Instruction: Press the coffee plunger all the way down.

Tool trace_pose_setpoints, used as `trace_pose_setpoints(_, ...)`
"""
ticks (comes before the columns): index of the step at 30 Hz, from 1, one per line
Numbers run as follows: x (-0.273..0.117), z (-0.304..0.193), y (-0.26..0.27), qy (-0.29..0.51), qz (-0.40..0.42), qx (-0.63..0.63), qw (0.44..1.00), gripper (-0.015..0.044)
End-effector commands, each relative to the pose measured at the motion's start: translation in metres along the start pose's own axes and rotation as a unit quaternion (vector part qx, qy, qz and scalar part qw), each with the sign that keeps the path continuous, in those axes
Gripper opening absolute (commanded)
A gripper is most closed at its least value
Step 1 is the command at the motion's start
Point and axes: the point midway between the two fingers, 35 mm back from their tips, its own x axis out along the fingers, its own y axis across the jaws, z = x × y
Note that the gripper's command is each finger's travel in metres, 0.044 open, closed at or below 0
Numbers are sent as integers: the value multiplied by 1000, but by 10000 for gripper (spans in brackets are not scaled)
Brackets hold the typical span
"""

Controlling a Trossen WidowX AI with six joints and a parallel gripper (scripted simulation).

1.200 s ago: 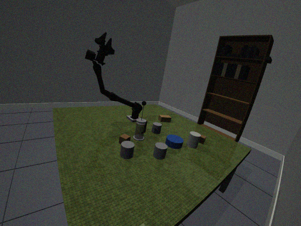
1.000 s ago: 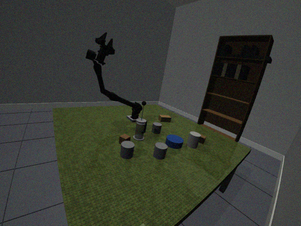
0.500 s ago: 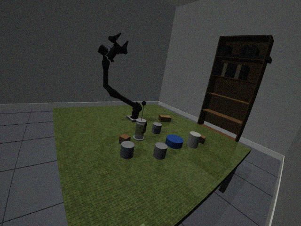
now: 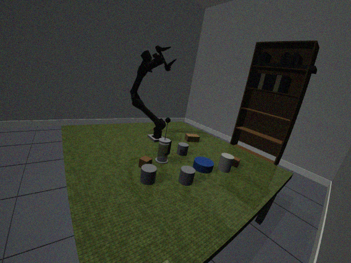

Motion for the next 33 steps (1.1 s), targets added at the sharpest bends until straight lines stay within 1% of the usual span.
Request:
trace_pose_setpoints(1,29,11,-44,-61,-66,-126,988,440)
trace_pose_setpoints(3,43,22,-68,-90,-108,-196,971,440)
trace_pose_setpoints(6,58,47,-105,-131,-177,-297,929,440)
trace_pose_setpoints(10,65,92,-149,-170,-278,-408,853,440)
trace_pose_setpoints(13,59,130,-177,-189,-357,-470,785,440)
trace_pose_setpoints(17,36,183,-210,-196,-463,-524,687,440)
trace_pose_setpoints(20,13,219,-228,-191,-532,-542,622,440)
trace_pose_setpoints(27,-67,290,-262,-140,-680,-538,479,440)
trace_pose_setpoints(29,-85,298,-266,-127,-702,-530,457,440)
trace_pose_setpoints(33,-89,298,-269,-125,-705,-529,455,440)
